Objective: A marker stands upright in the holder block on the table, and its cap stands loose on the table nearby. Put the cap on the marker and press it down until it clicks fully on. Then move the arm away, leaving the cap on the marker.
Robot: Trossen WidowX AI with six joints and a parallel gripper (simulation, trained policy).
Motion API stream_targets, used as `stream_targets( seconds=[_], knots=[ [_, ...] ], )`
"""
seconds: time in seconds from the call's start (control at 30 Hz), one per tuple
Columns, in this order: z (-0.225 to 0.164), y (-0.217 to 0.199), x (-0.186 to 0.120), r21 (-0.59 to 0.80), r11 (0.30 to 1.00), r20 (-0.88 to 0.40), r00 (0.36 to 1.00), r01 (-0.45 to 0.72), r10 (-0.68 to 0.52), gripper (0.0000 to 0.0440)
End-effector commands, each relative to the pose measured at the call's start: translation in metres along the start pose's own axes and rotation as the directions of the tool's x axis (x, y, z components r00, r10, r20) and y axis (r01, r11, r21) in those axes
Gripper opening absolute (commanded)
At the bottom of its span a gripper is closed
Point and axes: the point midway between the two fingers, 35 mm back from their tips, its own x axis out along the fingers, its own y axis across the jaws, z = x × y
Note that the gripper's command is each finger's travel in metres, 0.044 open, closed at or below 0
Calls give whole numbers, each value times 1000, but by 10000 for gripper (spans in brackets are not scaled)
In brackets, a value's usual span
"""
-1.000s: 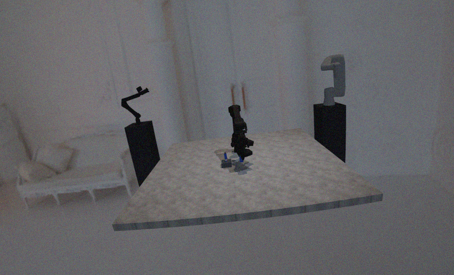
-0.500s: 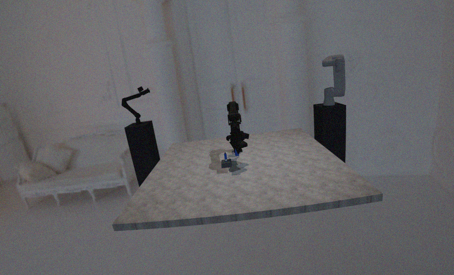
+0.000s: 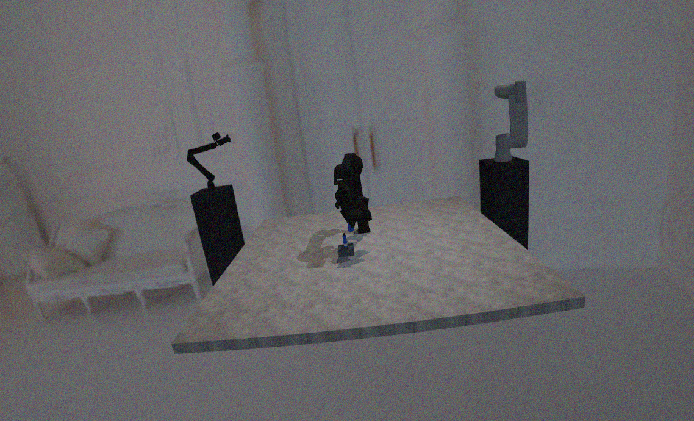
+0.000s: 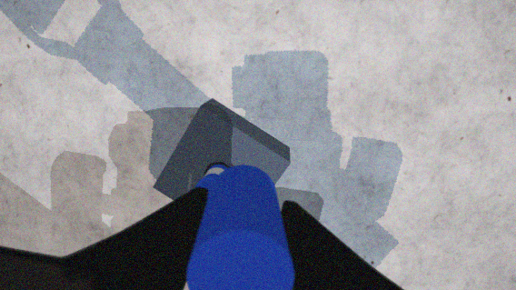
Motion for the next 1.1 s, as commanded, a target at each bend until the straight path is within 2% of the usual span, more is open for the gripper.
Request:
stream_targets(
  seconds=[0.0,0.27,1.07],
  knots=[
    [-10,11,-6,22,1000,2,1000,8,-8,47],
    [-25,24,-7,60,998,10,1000,9,-10,32],
    [-28,22,38,44,999,69,998,-15,12,9]
  ],
)
